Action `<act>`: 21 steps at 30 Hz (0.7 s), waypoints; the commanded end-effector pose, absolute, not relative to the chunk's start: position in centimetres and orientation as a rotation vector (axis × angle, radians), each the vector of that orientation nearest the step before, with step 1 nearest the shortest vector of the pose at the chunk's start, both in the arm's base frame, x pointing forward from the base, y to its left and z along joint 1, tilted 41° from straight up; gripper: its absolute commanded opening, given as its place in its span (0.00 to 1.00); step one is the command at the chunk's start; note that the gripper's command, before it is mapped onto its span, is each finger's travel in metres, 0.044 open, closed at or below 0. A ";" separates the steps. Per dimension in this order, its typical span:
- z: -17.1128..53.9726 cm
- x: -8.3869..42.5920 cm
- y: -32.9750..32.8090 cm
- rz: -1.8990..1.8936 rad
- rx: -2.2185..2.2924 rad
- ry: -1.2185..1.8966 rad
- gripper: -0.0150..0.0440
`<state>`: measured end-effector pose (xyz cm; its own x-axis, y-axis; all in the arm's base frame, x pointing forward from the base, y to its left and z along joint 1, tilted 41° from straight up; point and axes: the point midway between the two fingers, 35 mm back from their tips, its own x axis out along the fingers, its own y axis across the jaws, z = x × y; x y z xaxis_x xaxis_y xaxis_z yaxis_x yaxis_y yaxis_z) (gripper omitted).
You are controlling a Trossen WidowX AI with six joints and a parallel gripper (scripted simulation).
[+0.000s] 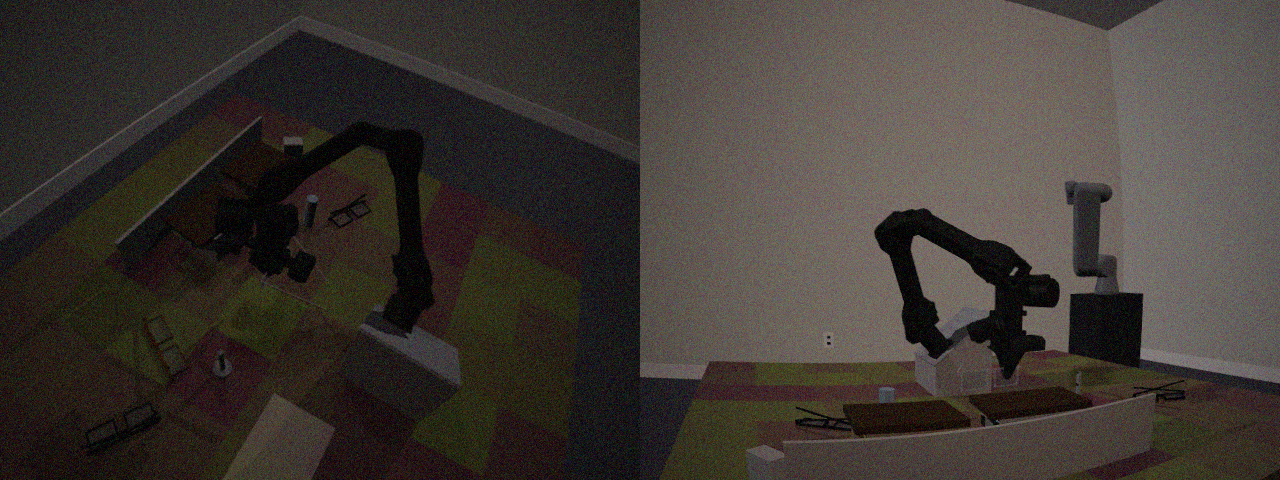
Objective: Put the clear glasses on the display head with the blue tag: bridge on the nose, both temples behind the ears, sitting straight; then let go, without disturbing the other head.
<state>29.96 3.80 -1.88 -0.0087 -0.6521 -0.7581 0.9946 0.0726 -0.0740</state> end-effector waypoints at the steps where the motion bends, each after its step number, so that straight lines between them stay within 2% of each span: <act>1: -0.2 30.0 5.2 -1.425 0.603 0.742 0.25; 8: -0.3 30.0 6.1 -1.403 0.570 0.774 0.25; 21: -5.0 29.2 13.3 -1.121 0.188 1.102 0.25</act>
